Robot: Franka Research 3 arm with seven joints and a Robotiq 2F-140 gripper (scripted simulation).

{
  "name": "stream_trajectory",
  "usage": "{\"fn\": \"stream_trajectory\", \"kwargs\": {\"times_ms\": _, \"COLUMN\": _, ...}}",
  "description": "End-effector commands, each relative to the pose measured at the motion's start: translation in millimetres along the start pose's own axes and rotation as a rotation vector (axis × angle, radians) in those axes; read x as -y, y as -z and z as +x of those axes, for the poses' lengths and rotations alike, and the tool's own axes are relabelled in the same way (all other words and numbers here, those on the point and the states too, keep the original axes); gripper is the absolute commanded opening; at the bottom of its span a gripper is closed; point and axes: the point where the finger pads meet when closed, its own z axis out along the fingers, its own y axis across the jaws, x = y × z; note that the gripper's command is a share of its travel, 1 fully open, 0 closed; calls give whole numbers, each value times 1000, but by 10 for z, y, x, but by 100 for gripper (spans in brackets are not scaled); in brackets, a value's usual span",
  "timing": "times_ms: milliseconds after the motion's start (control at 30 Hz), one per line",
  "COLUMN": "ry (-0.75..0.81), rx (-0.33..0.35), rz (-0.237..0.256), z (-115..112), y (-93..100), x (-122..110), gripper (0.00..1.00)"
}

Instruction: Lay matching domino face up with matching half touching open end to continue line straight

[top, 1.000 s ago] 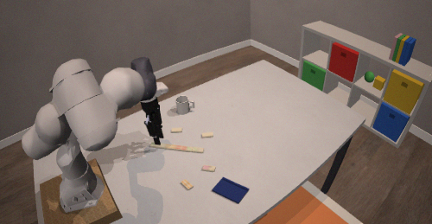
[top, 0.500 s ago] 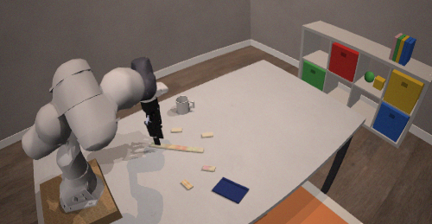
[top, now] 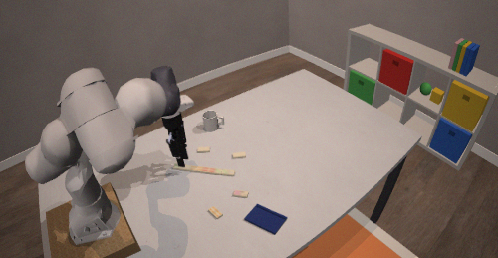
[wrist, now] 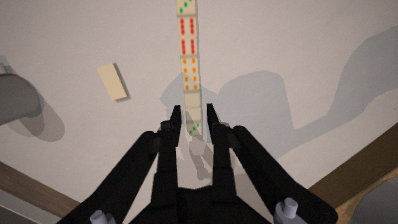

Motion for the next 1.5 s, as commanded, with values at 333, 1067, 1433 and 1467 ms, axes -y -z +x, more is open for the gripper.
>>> {"fn": "stream_trajectory", "kwargs": {"times_ms": 333, "ry": 0, "rx": 0, "rz": 0, "z": 0, "y": 2, "x": 1, "gripper": 33}}
{"fn": "stream_trajectory", "kwargs": {"times_ms": 1067, "ry": 0, "rx": 0, "rz": 0, "z": 0, "y": 314, "x": 1, "gripper": 33}}
{"fn": "stream_trajectory", "kwargs": {"times_ms": 1433, "ry": 0, "rx": 0, "rz": 0, "z": 0, "y": 587, "x": 1, "gripper": 33}}
{"fn": "stream_trajectory", "kwargs": {"times_ms": 1467, "ry": 0, "rx": 0, "rz": 0, "z": 0, "y": 617, "x": 1, "gripper": 33}}
